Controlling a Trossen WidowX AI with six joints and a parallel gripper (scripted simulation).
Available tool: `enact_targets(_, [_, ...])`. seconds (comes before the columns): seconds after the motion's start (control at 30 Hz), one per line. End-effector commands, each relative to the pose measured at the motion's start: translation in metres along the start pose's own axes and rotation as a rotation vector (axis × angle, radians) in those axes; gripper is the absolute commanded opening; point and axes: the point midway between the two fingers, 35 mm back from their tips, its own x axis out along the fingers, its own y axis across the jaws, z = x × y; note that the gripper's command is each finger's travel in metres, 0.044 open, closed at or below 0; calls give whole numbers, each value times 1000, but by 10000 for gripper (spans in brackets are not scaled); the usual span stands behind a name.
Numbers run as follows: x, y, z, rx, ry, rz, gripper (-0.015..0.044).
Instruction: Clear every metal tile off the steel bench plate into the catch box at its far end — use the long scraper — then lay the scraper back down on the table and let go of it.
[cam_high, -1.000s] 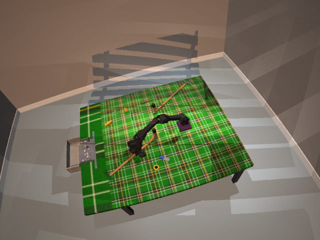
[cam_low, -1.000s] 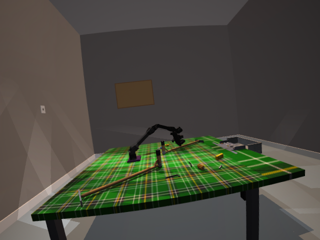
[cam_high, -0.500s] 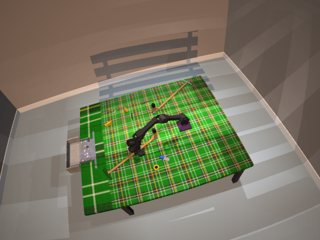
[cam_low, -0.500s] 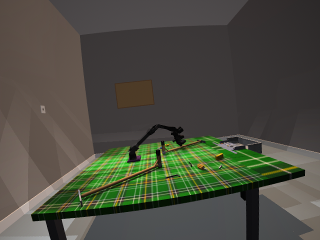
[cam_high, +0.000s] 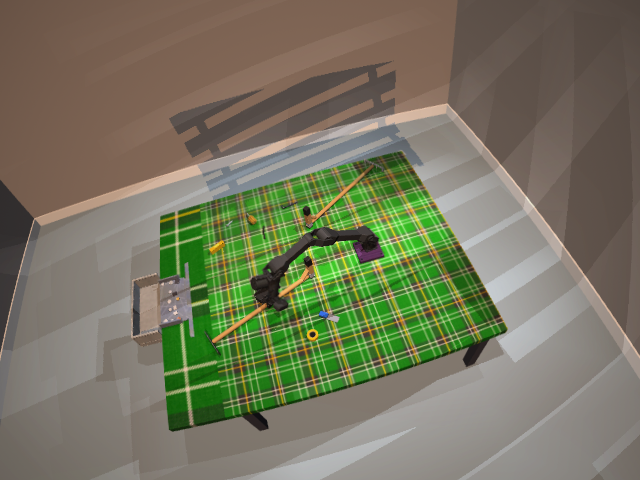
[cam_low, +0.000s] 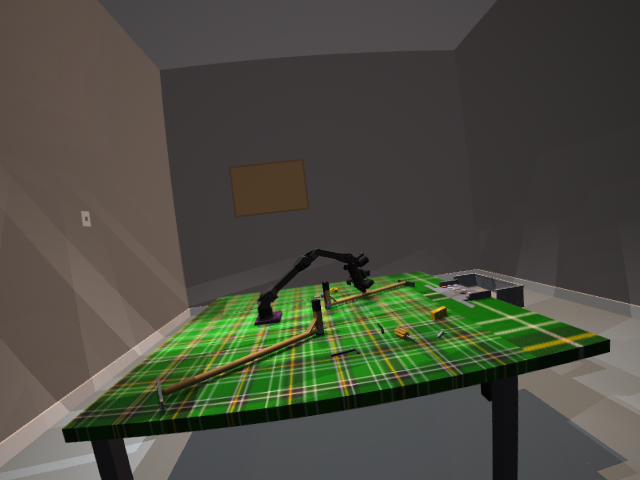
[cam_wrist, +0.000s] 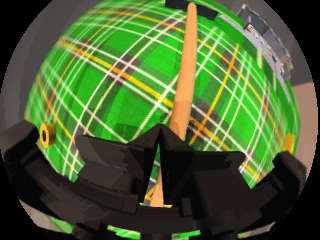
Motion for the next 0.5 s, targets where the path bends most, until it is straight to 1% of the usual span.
enact_targets(0.0, [6,-12,-4,4,12,-7,0])
enact_targets(0.27, [6,-12,-4,4,12,-7,0])
enact_targets(0.47, [-15,-6,8,1,-19,-4,0])
